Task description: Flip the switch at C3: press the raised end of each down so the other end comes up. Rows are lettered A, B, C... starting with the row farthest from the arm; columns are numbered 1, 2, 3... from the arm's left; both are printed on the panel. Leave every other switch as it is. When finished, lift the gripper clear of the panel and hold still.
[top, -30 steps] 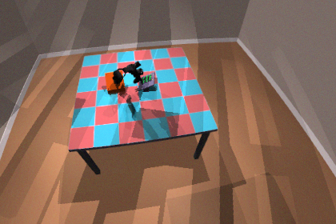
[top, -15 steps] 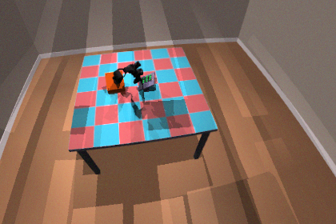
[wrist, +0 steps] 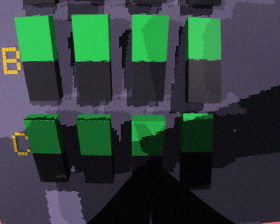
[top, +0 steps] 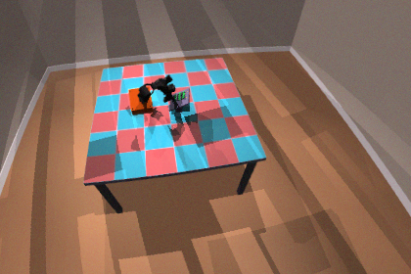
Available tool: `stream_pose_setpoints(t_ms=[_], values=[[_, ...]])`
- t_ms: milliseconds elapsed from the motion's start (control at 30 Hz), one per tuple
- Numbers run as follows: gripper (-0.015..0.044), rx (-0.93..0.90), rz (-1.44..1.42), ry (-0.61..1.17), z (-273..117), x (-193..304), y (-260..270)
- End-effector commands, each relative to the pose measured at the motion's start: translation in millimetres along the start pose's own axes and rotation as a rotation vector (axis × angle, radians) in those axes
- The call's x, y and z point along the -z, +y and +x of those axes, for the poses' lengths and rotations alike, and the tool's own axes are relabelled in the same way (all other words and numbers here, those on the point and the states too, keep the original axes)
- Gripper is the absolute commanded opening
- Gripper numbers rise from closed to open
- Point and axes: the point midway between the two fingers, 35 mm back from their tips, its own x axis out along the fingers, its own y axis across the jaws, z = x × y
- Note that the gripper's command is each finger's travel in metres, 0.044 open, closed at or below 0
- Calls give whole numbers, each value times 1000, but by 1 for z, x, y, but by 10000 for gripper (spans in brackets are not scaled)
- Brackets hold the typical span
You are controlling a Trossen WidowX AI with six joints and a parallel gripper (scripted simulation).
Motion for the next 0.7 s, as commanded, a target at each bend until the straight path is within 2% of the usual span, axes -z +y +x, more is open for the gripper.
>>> stream_pose_setpoints(t_ms=[0, 233, 567, 667], values=[[0, -14, 6, 7, -10, -1, 4], [0, -11, 2, 27, -63, -3, 2], [0, -10, 2, 27, -65, -5, 2], [0, -11, 3, 26, -68, -34, 9]])
